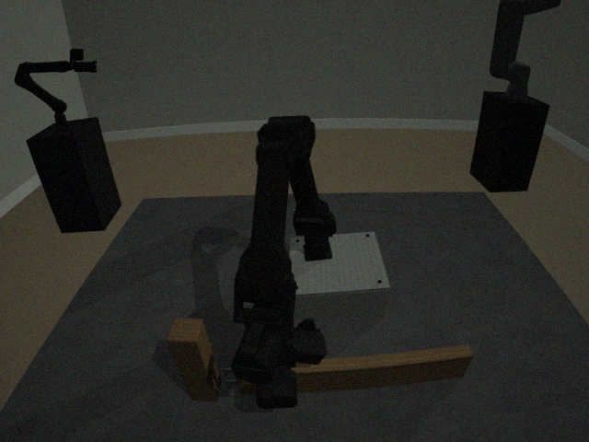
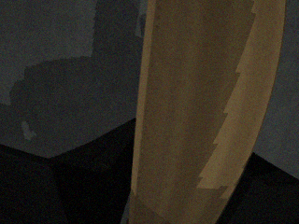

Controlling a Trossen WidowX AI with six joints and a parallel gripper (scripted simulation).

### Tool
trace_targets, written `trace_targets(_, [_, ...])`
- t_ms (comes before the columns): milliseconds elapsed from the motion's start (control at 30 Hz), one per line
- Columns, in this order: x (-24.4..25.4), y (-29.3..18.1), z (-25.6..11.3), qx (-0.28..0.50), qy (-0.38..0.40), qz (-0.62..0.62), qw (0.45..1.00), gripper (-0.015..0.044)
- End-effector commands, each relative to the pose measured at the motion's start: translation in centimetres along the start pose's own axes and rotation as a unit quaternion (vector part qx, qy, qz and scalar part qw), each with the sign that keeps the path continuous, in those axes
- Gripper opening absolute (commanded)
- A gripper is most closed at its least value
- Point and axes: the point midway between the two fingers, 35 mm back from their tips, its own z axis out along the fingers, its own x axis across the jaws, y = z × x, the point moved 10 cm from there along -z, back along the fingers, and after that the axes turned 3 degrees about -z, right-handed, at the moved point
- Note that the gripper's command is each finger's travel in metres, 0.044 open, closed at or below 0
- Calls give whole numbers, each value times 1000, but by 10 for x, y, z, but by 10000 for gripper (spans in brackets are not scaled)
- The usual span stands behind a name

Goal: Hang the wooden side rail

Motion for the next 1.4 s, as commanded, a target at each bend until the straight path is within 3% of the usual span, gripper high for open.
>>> trace_targets(0, [-1,-1,-6,1,-7,-4,1000,0])
trace_targets(1367, [-1,-1,-13,1,-8,-4,1000,0])
